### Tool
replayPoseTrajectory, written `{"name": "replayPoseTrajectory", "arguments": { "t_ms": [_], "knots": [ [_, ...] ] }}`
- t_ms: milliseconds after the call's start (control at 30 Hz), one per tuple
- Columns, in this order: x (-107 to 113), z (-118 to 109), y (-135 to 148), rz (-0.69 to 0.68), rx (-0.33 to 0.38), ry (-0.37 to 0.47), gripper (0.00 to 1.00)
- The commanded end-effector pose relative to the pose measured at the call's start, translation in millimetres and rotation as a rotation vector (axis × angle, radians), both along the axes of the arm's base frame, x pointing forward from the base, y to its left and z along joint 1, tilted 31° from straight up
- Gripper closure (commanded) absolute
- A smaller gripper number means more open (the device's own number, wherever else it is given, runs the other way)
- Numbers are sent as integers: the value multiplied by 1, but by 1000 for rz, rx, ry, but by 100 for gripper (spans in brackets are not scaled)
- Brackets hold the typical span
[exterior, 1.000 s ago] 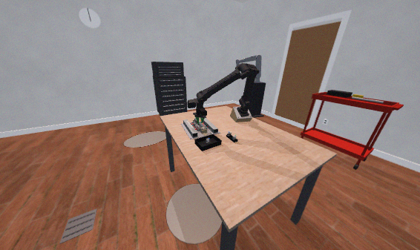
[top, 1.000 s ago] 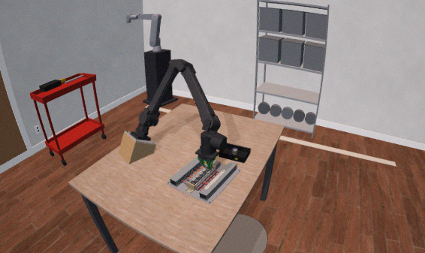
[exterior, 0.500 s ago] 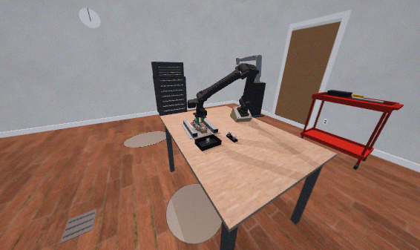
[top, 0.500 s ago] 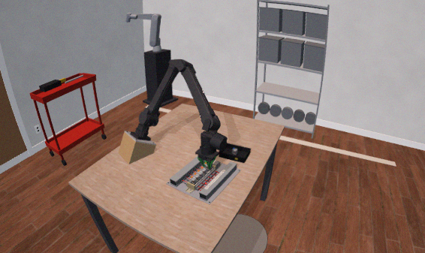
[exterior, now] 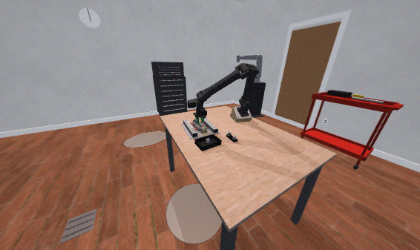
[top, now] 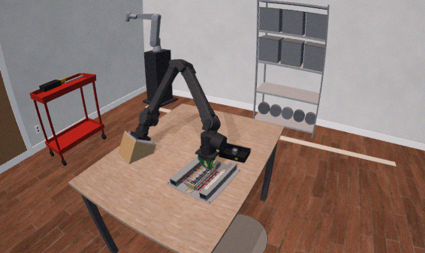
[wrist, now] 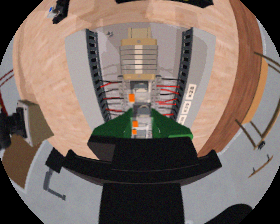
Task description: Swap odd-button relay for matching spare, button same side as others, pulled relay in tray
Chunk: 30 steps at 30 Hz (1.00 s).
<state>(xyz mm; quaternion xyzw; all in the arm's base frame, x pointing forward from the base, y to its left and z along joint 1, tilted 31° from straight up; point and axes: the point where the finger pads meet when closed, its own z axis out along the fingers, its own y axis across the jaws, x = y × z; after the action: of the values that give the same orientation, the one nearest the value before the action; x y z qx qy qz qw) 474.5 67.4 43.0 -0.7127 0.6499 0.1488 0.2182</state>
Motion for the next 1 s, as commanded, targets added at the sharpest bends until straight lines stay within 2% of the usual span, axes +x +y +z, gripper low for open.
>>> {"name": "replayPoseTrajectory", "arguments": {
  "t_ms": [0,200,467,967],
  "knots": [
    [-2,-2,6,11,0,10,100],
    [-3,1,6,11,-1,-6,100],
    [10,13,5,11,-2,-47,100],
    [14,18,5,11,-3,-62,100]
  ]
}}
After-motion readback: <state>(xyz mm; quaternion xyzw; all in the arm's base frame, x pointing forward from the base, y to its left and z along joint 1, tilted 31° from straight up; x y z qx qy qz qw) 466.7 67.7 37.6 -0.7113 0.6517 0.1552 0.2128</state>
